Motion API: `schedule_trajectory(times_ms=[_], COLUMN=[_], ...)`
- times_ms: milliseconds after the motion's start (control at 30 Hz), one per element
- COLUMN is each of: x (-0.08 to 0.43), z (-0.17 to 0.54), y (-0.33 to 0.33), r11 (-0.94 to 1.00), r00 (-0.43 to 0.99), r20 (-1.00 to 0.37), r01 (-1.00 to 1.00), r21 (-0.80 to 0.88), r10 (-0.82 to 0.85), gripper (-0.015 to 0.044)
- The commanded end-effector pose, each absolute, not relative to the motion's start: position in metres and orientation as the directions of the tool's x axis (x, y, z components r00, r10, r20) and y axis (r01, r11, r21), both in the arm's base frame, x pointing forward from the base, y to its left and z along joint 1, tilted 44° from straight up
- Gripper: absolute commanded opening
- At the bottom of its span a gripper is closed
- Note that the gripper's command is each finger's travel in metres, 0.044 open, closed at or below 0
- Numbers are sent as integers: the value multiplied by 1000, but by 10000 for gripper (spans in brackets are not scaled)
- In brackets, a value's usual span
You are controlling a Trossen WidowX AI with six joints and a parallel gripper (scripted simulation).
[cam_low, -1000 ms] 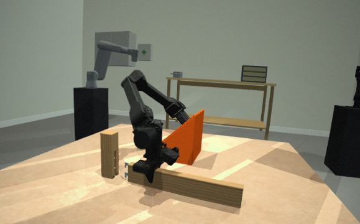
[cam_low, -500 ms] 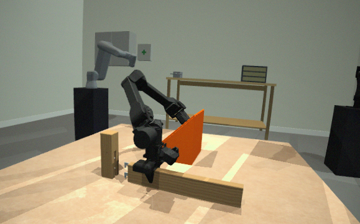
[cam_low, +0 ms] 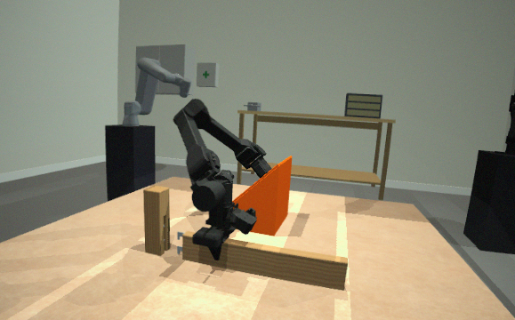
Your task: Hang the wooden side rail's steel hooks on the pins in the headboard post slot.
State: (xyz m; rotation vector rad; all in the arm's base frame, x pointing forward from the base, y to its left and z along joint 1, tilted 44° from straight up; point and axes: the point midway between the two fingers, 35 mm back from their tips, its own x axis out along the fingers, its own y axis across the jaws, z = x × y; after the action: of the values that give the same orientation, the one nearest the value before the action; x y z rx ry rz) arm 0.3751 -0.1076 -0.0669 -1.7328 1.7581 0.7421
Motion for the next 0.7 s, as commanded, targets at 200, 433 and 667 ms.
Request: schedule_trajectory(times_ms=[200,433,667], x=[367,370,370], z=[-68,-67,-67], y=[-106,-108,-108], r11=[2,12,12], r00=[-19,-12,-12], r20=[-720,-722,-722], r01=[-1000,-1000,-1000], r21=[24,4,4], r10=[-693,-692,-692], gripper=[0,0,0])
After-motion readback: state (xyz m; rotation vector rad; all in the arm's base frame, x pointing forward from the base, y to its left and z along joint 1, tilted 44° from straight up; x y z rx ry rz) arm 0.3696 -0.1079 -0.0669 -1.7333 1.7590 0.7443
